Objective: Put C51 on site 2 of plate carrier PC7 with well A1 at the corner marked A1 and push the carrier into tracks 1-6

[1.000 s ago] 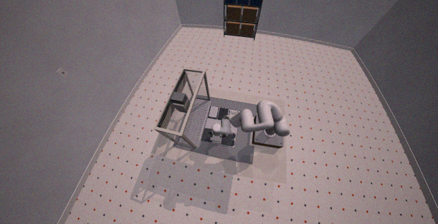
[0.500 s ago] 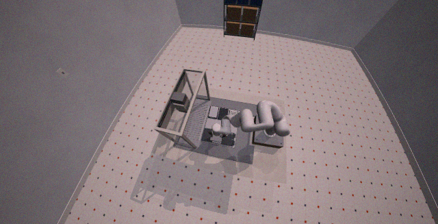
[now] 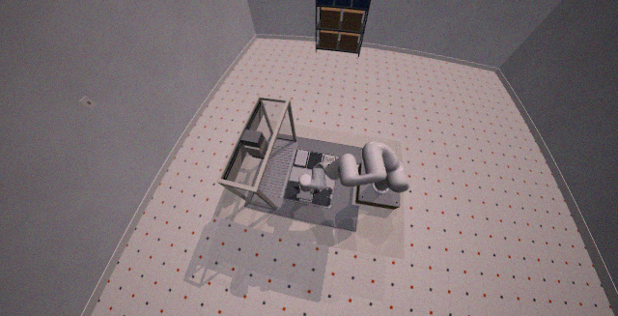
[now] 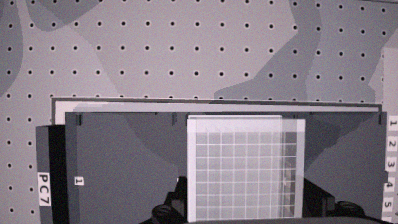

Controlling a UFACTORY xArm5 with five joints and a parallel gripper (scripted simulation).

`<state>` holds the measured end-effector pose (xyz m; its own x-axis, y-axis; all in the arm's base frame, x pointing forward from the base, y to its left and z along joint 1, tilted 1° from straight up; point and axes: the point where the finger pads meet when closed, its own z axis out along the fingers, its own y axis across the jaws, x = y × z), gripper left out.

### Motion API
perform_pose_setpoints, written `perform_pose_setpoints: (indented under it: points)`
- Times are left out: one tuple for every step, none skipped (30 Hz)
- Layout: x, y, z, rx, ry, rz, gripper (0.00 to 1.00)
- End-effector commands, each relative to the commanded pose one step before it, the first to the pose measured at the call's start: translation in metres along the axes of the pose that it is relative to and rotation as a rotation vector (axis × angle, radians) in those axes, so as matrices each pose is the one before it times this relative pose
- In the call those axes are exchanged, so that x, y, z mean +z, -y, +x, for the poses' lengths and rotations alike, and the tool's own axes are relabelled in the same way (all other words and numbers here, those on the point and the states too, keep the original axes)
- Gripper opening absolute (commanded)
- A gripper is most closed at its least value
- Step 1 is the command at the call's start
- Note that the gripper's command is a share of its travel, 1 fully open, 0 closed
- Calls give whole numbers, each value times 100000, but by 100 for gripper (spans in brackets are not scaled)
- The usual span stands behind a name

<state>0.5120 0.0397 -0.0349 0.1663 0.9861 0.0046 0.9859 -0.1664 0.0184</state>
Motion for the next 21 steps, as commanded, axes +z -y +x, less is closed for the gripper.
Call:
perform_pose_setpoints:
  points:
    - [-478,-157,33,3,-101,-401,100]
    - [-167,-1,-3,0,0,0,100]
    - [-167,-1,-3,0,0,0,100]
    - [-167,-1,-3,0,0,0,100]
    - [-167,-1,-3,0,0,0,100]
    - [-167,-1,-3,0,0,0,100]
    - [-167,-1,-3,0,0,0,100]
    - [-167,-1,-3,0,0,0,100]
    - [-167,-1,-3,0,0,0,100]
    - [-167,-1,-3,0,0,0,100]
    - [-167,-1,-3,0,0,0,100]
    - [-167,-1,-3,0,0,0,100]
    - [-167,-1,-3,0,0,0,100]
    - [-167,-1,-3,0,0,0,100]
    - [0,0,0,0,0,0,100]
    - [0,0,0,0,0,0,100]
    - [-167,-1,-3,0,0,0,100]
    - [-167,-1,-3,0,0,0,100]
    - [-167,-1,-3,0,0,0,100]
    - [-167,-1,-3,0,0,0,100]
    - [-167,-1,-3,0,0,0,100]
